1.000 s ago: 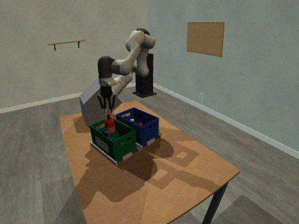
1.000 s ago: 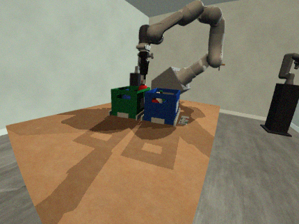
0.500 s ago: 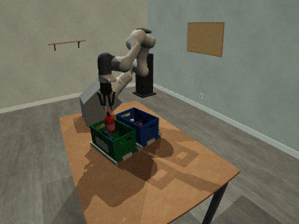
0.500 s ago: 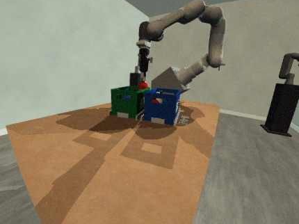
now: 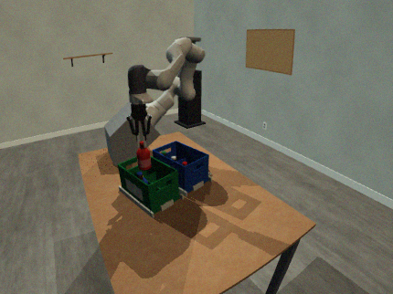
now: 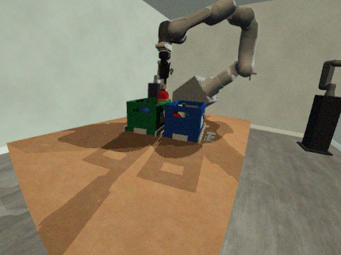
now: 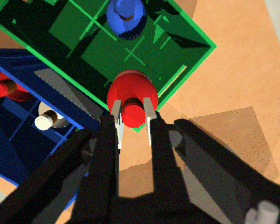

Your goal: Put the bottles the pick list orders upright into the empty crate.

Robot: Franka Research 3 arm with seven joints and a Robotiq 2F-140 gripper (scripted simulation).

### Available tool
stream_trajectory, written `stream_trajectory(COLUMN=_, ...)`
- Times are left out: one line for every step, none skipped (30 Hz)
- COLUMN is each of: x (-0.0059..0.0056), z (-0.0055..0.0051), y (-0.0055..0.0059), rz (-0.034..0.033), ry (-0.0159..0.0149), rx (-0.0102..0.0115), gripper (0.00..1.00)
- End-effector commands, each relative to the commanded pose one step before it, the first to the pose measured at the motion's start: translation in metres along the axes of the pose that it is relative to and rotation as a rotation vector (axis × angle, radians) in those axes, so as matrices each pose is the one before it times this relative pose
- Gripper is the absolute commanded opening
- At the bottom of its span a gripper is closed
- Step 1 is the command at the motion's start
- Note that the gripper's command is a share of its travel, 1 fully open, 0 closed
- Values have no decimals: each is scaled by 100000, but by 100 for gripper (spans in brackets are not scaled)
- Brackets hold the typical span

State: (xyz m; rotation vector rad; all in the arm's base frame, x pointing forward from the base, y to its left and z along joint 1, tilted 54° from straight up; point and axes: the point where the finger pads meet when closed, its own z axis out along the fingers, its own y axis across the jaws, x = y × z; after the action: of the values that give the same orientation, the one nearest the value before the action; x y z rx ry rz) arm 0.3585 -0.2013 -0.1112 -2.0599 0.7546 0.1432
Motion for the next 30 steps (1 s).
stream_trajectory(x=126, z=-1352, y=145, rz=550, ry=656, rx=-320, gripper=0)
stream_trajectory(x=0, z=-167, y=0, rz=0, ry=0, rx=0, gripper=0)
stream_trajectory(x=0, z=-167, y=0, rz=0, ry=0, rx=0, gripper=0)
stream_trajectory(x=0, z=-167, y=0, rz=0, ry=0, rx=0, gripper=0)
stream_trajectory(x=0, z=-167, y=0, rz=0, ry=0, rx=0, gripper=0)
stream_trajectory(x=0, z=-167, y=0, rz=0, ry=0, rx=0, gripper=0)
stream_trajectory(x=0, z=-167, y=0, rz=0, ry=0, rx=0, gripper=0)
stream_trajectory(x=0, z=0, y=0, rz=0, ry=0, rx=0, gripper=0)
stream_trajectory(x=0, z=0, y=0, rz=0, ry=0, rx=0, gripper=0)
stream_trajectory(x=0, z=-167, y=0, rz=0, ry=0, rx=0, gripper=0)
stream_trajectory(x=0, z=-167, y=0, rz=0, ry=0, rx=0, gripper=0)
stream_trajectory(x=0, z=-167, y=0, rz=0, ry=0, rx=0, gripper=0)
stream_trajectory(x=0, z=-167, y=0, rz=0, ry=0, rx=0, gripper=0)
stream_trajectory(x=0, z=-167, y=0, rz=0, ry=0, rx=0, gripper=0)
stream_trajectory(x=0, z=-167, y=0, rz=0, ry=0, rx=0, gripper=0)
stream_trajectory(x=0, z=-167, y=0, rz=0, ry=0, rx=0, gripper=0)
stream_trajectory(x=0, z=-167, y=0, rz=0, ry=0, rx=0, gripper=0)
stream_trajectory(x=0, z=-167, y=0, rz=0, ry=0, rx=0, gripper=0)
stream_trajectory(x=0, z=-167, y=0, rz=0, ry=0, rx=0, gripper=0)
stream_trajectory(x=0, z=-167, y=0, rz=0, ry=0, rx=0, gripper=0)
stream_trajectory(x=0, z=-167, y=0, rz=0, ry=0, rx=0, gripper=0)
stream_trajectory(x=0, z=-167, y=0, rz=0, ry=0, rx=0, gripper=0)
stream_trajectory(x=0, z=-167, y=0, rz=0, ry=0, rx=0, gripper=0)
stream_trajectory(x=0, z=-167, y=0, rz=0, ry=0, rx=0, gripper=0)
stream_trajectory(x=0, z=0, y=0, rz=0, ry=0, rx=0, gripper=0)
stream_trajectory(x=0, z=0, y=0, rz=0, ry=0, rx=0, gripper=0)
stream_trajectory(x=0, z=-167, y=0, rz=0, ry=0, rx=0, gripper=0)
stream_trajectory(x=0, z=-167, y=0, rz=0, ry=0, rx=0, gripper=0)
stream_trajectory(x=0, z=-167, y=0, rz=0, ry=0, rx=0, gripper=0)
stream_trajectory(x=0, z=-167, y=0, rz=0, ry=0, rx=0, gripper=0)
